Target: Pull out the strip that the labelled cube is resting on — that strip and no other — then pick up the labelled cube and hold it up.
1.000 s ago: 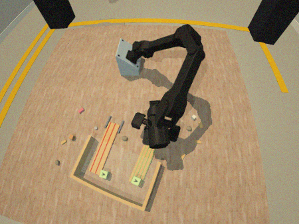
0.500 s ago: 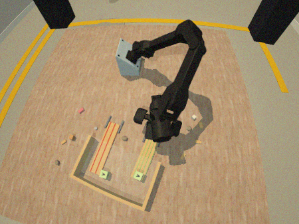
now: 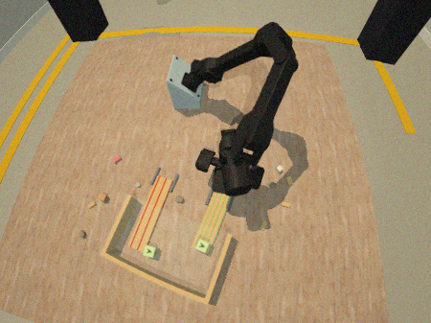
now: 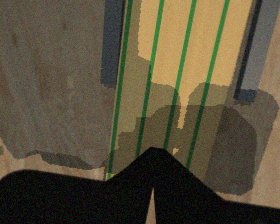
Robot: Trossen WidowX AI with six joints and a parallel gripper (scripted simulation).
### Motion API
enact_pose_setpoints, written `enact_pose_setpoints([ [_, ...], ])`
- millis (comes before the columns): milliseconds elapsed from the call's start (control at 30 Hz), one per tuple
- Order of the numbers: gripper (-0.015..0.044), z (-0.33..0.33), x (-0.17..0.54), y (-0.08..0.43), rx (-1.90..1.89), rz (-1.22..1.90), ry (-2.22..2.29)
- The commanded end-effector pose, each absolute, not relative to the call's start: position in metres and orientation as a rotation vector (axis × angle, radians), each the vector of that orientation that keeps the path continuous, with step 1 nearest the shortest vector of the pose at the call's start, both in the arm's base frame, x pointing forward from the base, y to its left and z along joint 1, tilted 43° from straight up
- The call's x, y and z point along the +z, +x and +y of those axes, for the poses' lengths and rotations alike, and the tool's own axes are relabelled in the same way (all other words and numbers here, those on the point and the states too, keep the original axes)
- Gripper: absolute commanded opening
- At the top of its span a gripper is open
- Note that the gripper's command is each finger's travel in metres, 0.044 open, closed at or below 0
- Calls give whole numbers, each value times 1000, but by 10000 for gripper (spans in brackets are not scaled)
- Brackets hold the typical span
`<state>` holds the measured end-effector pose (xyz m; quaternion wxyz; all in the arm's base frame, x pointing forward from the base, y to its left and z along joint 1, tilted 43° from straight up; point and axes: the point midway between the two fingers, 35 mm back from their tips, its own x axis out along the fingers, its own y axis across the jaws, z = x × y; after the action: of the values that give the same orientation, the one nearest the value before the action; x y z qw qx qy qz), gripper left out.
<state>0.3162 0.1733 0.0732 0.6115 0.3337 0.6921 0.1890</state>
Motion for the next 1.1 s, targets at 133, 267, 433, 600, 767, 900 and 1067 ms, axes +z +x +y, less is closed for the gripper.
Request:
enact_pose_setpoints([
  [133,0,177,70,297,431,1619,765],
  [267,0,178,72,291,431,1619,765],
  [433,0,179,73,283,431,1620,766],
  [600,0,180,74,276,431,1620,766],
  [767,0,180,75,268,430,1621,766],
  [900,0,181,76,262,430,1621,766],
  [1067,0,182,78,255,430,1621,766],
])
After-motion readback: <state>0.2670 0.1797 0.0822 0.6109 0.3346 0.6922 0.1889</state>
